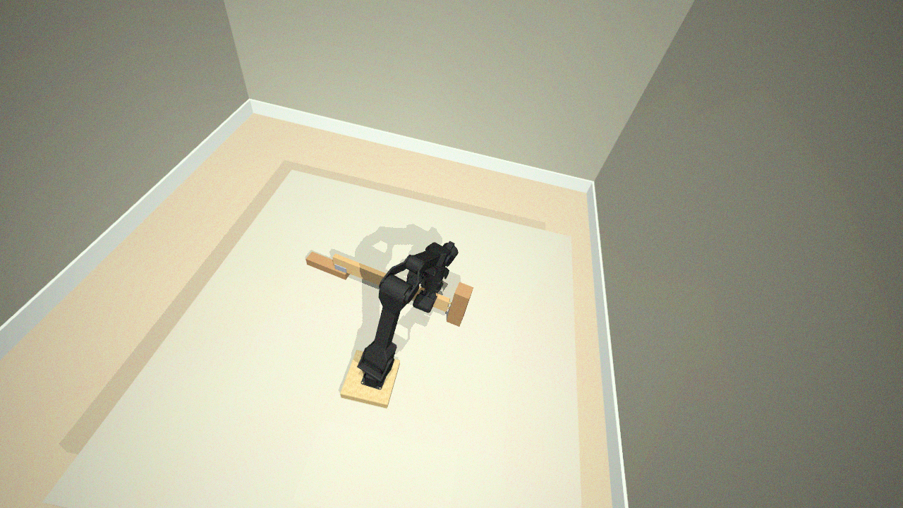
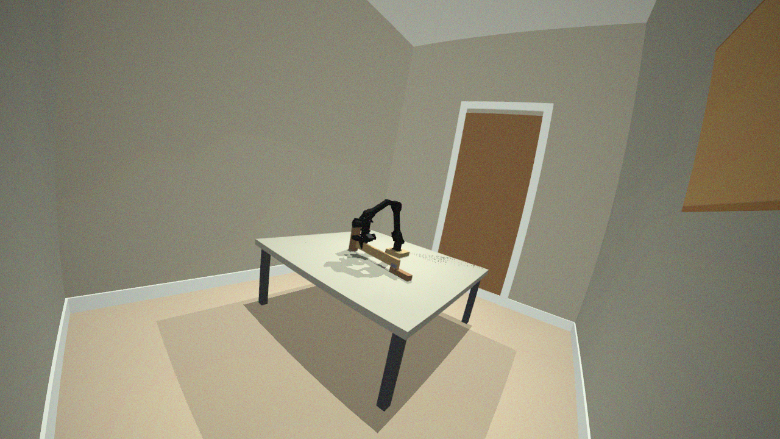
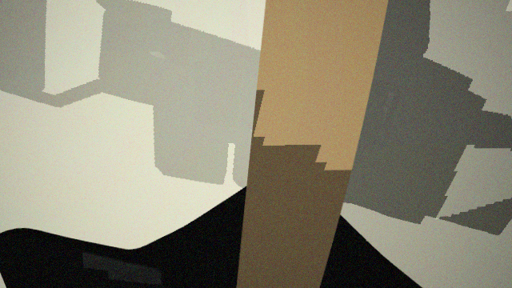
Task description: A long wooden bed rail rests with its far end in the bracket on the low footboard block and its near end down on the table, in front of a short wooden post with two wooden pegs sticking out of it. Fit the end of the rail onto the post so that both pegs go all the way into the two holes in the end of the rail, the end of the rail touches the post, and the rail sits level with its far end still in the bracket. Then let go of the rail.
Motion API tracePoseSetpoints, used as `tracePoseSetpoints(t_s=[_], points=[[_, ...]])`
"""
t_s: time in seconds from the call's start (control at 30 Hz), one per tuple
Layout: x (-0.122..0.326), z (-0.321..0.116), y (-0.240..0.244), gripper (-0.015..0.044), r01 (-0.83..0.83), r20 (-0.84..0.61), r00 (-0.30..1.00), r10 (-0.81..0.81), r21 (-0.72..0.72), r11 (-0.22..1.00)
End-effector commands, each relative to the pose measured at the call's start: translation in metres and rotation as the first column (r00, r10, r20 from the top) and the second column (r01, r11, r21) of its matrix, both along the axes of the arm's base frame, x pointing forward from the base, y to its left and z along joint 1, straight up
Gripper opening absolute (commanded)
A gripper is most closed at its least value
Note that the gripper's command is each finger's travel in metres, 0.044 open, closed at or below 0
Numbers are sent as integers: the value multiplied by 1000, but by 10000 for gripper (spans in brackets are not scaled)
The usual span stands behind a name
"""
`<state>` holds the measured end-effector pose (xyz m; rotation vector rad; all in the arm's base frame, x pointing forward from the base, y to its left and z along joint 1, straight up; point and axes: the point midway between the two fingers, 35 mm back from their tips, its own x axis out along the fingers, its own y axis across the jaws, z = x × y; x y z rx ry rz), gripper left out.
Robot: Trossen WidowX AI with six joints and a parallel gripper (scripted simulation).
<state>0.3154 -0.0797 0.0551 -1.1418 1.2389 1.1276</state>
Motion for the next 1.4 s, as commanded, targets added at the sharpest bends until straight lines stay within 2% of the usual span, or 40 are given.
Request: tracePoseSetpoints(t_s=[0.0,1.37], points=[[1,6,-4,0,0,11,1000,0,-7,1000],[3,3,3,0,0,11,1000,0,-7,1000]])
